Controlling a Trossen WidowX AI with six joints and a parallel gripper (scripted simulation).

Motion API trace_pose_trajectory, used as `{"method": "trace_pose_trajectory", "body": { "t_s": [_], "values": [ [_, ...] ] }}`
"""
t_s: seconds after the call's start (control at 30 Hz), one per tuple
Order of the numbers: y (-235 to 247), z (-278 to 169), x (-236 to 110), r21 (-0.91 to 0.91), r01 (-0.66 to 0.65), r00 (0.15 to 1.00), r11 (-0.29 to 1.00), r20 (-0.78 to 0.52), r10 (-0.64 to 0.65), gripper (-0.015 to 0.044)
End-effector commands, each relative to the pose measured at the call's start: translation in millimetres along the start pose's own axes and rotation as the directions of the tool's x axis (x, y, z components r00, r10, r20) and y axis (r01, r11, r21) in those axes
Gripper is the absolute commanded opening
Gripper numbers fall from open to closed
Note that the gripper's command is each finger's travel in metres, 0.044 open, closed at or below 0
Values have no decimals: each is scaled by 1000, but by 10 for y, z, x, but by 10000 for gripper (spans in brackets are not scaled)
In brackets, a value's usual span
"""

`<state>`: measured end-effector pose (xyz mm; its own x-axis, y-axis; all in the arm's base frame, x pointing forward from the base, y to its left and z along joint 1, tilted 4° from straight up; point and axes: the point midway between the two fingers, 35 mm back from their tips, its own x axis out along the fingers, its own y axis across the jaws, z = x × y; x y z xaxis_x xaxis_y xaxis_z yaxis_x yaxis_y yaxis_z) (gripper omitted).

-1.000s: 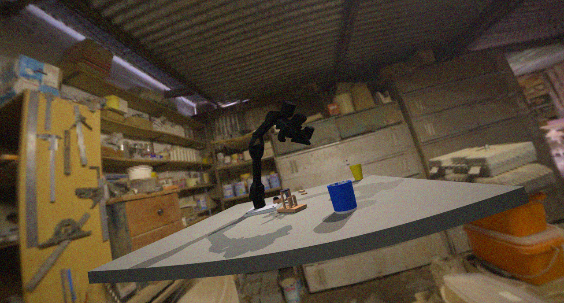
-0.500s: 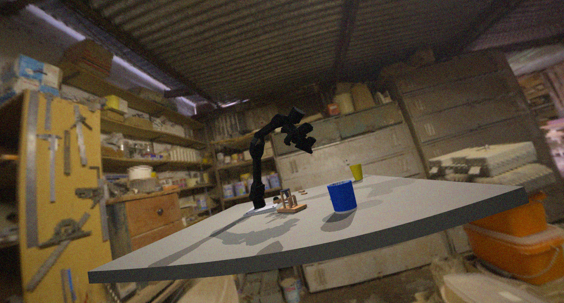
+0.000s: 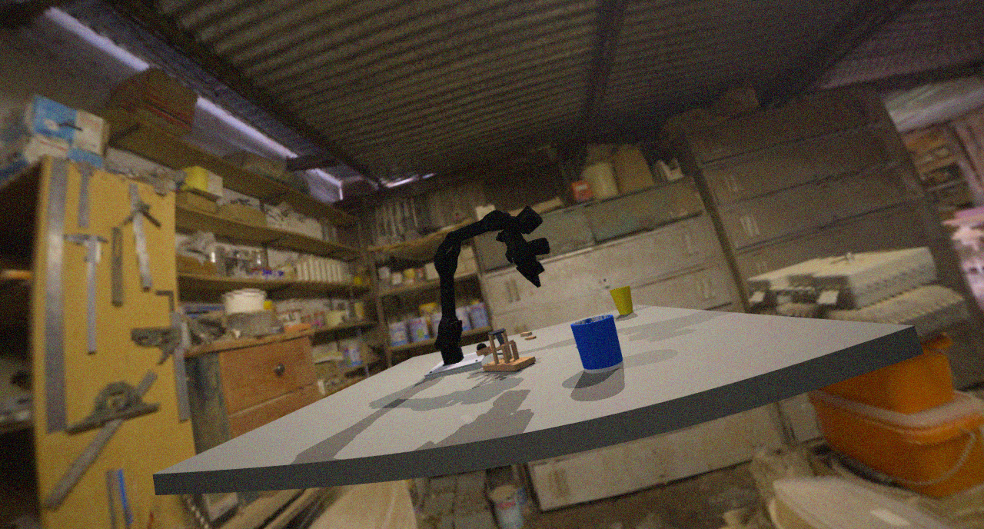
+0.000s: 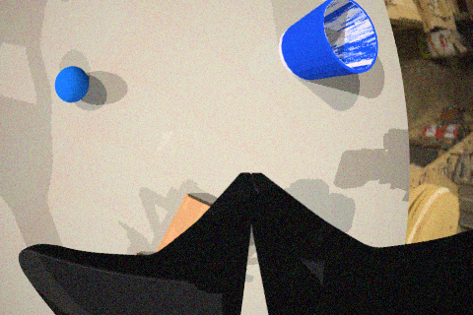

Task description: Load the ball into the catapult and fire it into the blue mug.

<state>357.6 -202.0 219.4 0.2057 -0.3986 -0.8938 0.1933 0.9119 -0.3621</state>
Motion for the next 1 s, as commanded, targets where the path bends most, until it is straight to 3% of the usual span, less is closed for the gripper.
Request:
{"method": "trace_pose_trajectory", "body": {
  "t_s": [0.0, 0.47, 0.97],
  "values": [
    [171, -124, -1, -100, 1, 999, 995, -45, -6, 0],
    [736, -650, -26, -487, -34, 979, 873, -190, -68, 0],
    [1103, -1274, -78, -819, -123, 937, 560, -282, -207, 0]
  ]
}}
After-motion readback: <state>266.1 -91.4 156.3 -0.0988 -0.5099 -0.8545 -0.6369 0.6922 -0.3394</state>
